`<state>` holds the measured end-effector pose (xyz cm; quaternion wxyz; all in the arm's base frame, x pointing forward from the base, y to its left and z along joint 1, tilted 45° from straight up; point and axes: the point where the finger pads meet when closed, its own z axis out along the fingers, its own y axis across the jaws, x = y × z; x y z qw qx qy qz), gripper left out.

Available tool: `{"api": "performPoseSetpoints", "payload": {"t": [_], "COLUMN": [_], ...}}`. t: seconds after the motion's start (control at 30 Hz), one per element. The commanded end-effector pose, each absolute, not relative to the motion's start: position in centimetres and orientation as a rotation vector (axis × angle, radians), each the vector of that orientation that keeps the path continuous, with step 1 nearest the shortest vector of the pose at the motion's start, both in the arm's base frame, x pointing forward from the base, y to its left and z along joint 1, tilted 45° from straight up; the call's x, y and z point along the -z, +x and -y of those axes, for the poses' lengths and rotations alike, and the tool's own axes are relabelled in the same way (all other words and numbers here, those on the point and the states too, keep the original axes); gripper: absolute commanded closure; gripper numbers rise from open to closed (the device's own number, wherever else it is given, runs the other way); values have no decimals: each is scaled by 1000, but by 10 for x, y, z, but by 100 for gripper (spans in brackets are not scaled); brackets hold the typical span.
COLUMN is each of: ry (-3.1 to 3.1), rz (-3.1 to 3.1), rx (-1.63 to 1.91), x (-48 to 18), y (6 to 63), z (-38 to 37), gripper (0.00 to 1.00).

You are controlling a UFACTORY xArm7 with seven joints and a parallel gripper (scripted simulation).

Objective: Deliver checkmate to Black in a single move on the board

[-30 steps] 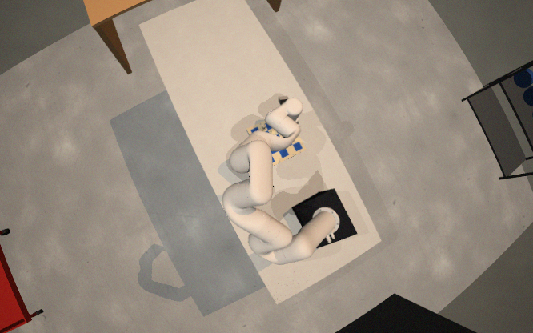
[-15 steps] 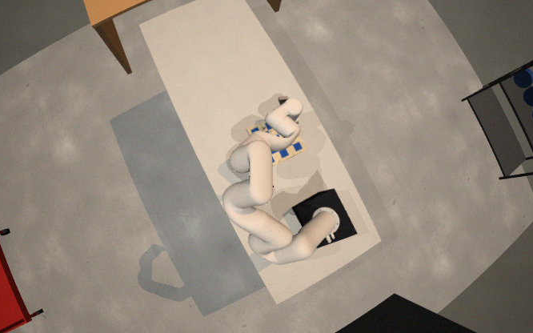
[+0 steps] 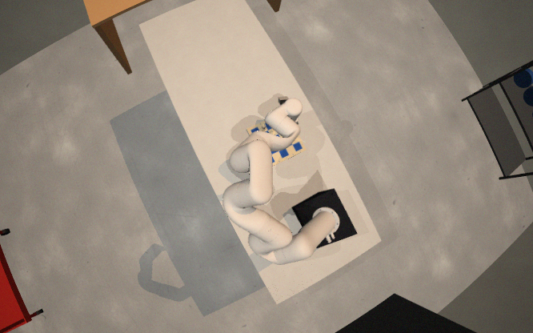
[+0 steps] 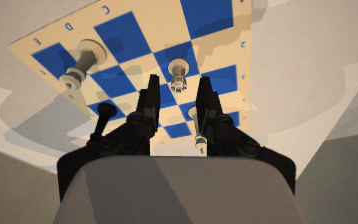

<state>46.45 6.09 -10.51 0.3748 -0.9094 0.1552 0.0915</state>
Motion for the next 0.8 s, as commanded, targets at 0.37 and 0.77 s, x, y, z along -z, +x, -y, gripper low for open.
{"api": "performPoseSetpoints", "payload": {"t": [0.37,0.77], "ry": [-2330,-2330], "rz": [-400,-400], "rx": [-229,-229], "x": [121,124], "y": [465,465], "z": [-76,-78], "gripper": [63,63]}}
